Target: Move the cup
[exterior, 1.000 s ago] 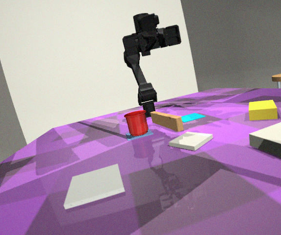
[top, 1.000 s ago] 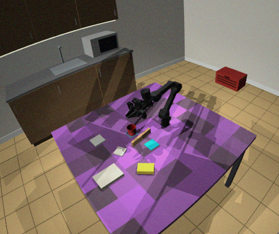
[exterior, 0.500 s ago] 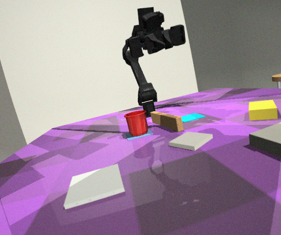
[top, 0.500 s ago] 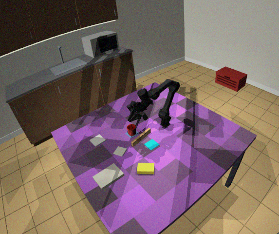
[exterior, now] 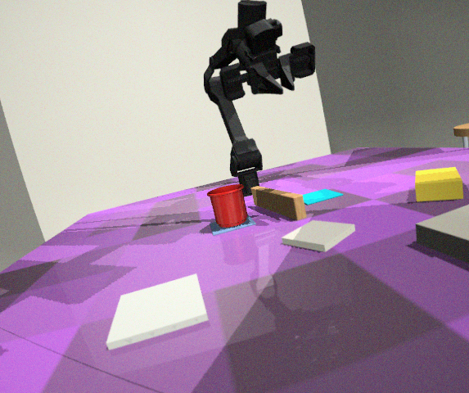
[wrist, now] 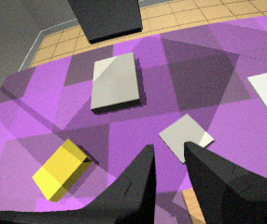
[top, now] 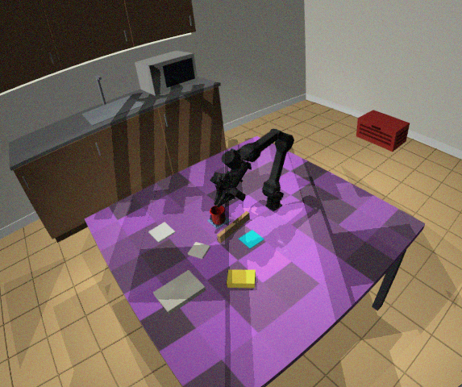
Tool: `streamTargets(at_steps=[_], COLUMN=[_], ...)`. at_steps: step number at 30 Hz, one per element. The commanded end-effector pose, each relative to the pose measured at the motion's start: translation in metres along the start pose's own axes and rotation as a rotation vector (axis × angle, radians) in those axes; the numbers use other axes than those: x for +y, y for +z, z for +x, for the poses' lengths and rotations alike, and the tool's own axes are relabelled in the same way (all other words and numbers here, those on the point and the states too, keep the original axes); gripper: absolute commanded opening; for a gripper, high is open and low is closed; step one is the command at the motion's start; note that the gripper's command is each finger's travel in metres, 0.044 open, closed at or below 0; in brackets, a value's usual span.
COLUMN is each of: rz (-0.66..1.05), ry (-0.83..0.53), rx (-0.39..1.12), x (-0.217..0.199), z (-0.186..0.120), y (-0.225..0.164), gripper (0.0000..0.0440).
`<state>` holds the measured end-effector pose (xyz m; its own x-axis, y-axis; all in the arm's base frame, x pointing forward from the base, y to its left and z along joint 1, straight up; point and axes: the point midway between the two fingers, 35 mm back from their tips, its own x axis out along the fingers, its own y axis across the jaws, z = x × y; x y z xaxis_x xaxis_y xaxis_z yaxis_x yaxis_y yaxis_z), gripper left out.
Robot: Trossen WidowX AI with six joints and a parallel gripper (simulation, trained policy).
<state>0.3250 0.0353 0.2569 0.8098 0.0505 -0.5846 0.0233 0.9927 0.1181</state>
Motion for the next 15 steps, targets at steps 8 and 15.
streamTargets(at_steps=[8, 15], rz=[-0.002, -0.018], ry=[-0.039, -0.066], rx=[0.183, 0.302], x=[-0.002, -0.005], z=[0.008, 0.01], y=[-0.015, -0.026], gripper=[0.0098, 0.0107])
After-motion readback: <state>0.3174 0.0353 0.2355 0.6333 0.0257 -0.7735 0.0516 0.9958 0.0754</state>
